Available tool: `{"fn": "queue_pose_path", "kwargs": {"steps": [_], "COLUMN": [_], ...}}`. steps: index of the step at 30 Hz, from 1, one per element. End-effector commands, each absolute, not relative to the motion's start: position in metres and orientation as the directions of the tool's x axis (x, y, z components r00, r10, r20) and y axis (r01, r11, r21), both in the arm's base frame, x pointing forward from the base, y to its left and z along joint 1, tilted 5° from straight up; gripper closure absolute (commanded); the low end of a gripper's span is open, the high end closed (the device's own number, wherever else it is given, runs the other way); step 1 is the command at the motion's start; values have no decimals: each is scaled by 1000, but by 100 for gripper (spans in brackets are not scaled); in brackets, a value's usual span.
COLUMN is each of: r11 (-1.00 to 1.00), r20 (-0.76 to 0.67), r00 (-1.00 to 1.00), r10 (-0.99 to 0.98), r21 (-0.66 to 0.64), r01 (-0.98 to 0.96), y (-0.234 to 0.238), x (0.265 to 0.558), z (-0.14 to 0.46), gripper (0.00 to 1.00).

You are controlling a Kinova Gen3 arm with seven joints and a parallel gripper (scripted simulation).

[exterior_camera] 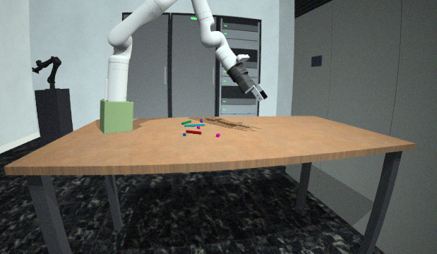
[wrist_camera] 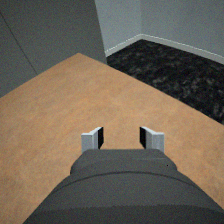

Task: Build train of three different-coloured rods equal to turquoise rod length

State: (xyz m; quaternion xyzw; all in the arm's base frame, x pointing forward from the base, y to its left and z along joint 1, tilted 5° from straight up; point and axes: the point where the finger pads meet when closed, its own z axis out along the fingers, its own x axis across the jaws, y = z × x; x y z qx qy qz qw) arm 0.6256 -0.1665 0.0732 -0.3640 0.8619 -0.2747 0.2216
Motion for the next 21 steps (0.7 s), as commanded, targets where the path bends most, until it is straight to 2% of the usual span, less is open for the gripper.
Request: {"fn": "queue_pose_path", "kwargs": {"steps": [1,21], "r11": [584,580], "r20": [-183,-181], "r00": [-637,-633], "r10": [-749,-753], "r21": [-636,-636], "r01": [-504,-509], "y": [-167,-166], "x": [626,626], "z": [75,74], "gripper": [0,0]}}
